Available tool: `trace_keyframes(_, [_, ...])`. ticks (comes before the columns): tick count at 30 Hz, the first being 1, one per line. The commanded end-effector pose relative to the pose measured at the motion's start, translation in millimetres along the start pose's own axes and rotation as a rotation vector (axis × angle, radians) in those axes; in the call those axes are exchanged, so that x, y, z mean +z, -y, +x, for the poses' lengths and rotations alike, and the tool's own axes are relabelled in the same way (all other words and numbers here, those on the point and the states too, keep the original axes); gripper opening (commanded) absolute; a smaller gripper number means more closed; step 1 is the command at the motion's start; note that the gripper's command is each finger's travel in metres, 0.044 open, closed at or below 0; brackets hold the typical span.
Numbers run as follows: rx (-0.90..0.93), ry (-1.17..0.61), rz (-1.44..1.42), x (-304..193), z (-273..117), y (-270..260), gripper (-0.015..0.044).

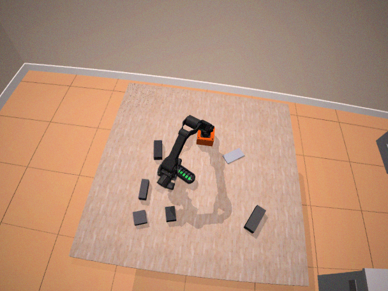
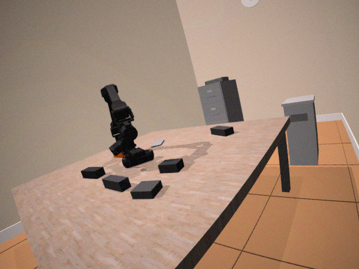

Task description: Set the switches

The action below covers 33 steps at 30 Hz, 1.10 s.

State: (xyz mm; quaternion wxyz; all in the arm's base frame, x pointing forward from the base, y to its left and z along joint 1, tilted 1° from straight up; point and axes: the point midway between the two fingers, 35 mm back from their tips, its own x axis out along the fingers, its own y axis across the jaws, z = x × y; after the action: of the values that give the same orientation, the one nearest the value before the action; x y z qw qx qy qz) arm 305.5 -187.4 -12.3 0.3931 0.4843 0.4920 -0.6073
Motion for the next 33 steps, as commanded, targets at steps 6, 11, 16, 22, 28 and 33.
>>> trace_keyframes(6, [-0.044, -0.011, -0.006, -2.0, 9.7, 10.2, 0.0])
trace_keyframes(11, [-0.007, -0.003, -0.01, -0.2, -21.0, -17.8, 0.0])
trace_keyframes(16, [-0.027, -0.008, -0.01, -1.0, -48.3, -36.9, 0.0])
trace_keyframes(22, [-0.039, -0.011, -0.006, -1.9, -60.4, -43.6, 0.0])
trace_keyframes(28, [-0.041, -0.076, 0.231, 10.6, -52.0, -12.0, 0.0])
trace_keyframes(33, [-0.046, -0.113, 0.363, 15.2, -46.3, 6.8, 0.0])
